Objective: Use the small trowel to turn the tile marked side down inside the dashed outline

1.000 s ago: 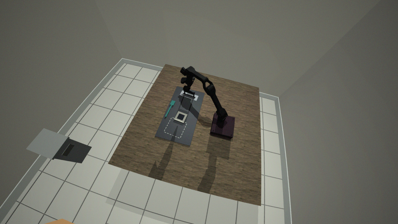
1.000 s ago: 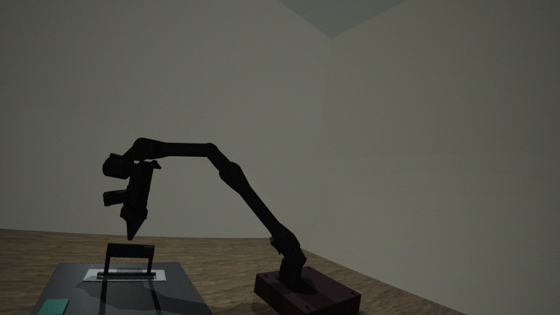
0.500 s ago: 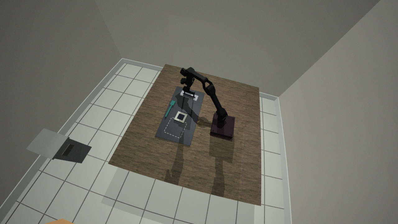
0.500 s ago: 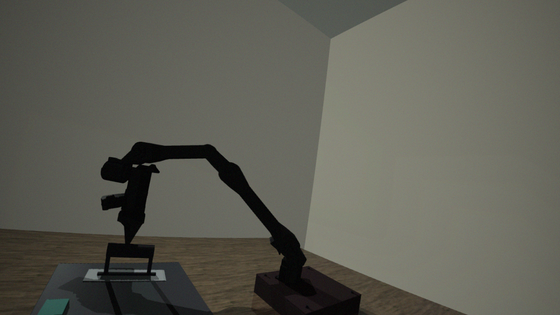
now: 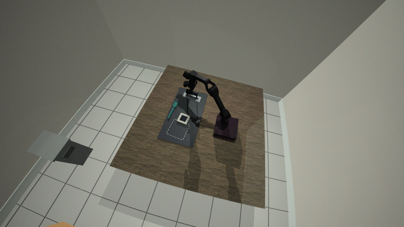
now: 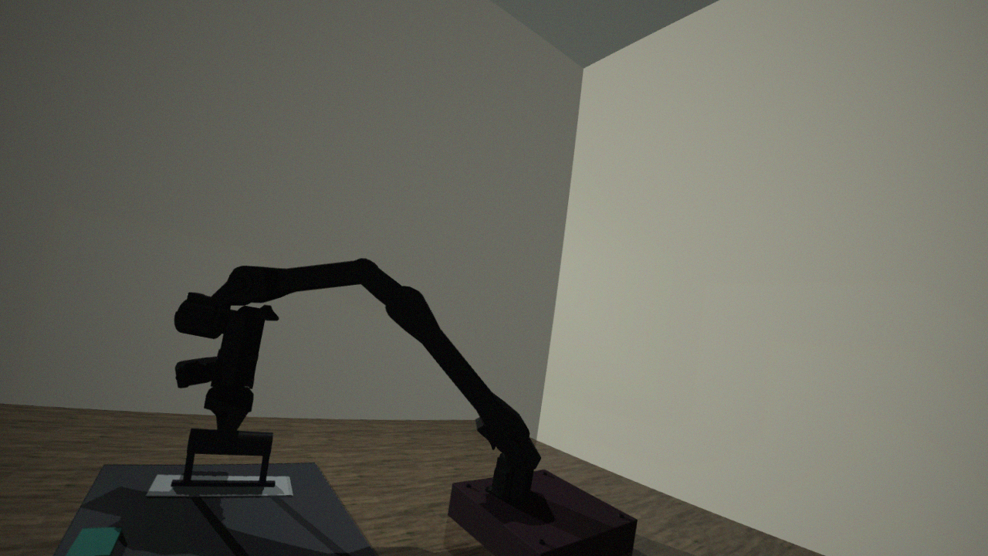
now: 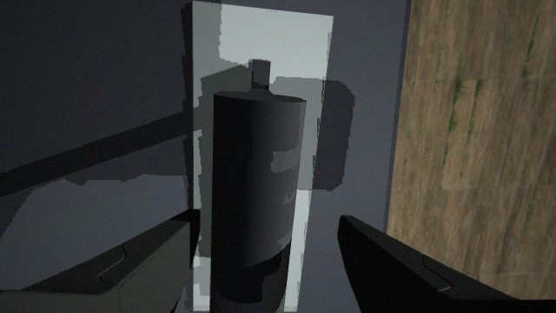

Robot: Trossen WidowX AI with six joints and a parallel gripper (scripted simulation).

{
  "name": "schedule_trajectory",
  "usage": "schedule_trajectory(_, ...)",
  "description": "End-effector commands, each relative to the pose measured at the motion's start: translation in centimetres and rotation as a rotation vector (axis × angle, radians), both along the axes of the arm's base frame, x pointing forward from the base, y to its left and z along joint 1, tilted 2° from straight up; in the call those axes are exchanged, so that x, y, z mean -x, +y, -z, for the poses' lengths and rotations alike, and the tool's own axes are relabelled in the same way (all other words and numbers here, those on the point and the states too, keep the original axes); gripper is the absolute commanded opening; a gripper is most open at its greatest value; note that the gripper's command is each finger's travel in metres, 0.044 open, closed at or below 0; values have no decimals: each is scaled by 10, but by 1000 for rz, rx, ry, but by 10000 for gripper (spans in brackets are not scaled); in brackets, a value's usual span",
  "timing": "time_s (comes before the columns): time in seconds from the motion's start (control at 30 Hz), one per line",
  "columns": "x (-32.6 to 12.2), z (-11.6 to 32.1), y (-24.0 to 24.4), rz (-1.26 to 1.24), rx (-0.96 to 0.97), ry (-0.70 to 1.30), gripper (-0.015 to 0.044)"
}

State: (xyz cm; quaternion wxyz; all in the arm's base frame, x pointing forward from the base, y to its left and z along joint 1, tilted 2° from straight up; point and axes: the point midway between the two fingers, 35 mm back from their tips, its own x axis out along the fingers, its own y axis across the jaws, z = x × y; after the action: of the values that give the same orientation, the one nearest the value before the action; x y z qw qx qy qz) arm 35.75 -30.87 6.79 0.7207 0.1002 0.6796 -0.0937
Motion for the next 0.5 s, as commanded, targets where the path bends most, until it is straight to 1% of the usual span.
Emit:
schedule_trajectory(0.0, 1, 7, 2, 5, -8, 4, 270)
schedule_trajectory(0.47, 1, 7, 2, 5, -8, 4, 177)
